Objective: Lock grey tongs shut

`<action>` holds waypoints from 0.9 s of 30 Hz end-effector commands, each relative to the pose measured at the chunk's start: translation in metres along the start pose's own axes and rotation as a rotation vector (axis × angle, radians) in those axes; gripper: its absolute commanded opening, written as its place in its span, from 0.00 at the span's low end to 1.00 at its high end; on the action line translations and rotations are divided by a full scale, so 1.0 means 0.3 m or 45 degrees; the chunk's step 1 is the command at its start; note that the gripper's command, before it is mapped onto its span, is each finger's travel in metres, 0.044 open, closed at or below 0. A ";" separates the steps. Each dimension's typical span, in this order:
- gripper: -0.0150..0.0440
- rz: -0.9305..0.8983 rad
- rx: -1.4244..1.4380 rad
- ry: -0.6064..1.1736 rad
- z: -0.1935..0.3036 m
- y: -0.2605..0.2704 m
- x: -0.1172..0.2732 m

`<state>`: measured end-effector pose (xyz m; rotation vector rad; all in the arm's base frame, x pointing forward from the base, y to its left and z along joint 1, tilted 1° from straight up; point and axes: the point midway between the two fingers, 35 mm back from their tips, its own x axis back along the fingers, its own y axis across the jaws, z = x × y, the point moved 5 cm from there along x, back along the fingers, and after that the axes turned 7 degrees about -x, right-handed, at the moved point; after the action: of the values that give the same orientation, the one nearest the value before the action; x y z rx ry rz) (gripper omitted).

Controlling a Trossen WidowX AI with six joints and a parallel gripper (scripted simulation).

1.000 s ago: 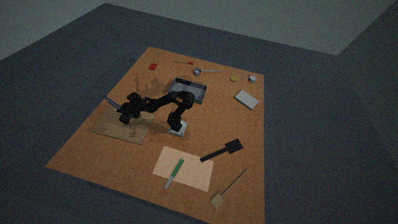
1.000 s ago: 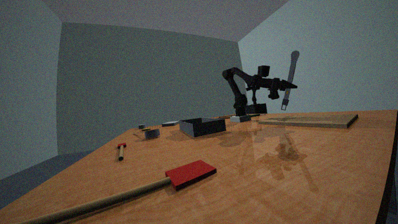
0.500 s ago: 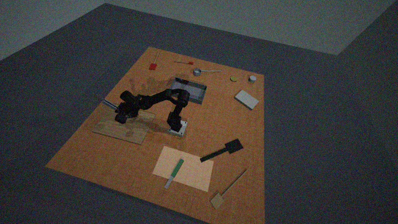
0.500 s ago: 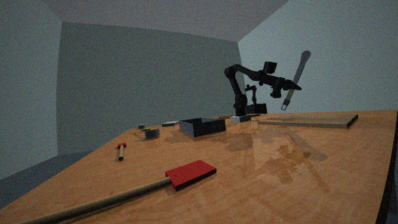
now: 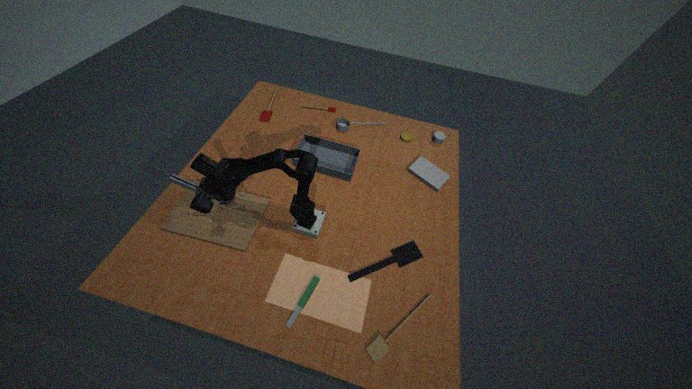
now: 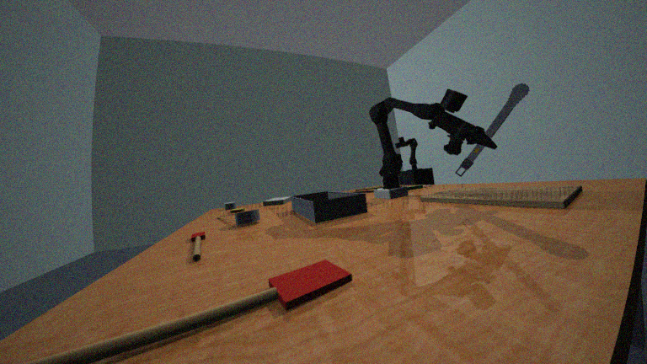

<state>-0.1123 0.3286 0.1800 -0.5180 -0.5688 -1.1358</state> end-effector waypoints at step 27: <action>0.00 -0.078 0.002 -0.528 0.111 -0.019 -0.032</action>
<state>-0.1241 0.3519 0.1928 -0.7412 -0.9248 -1.0932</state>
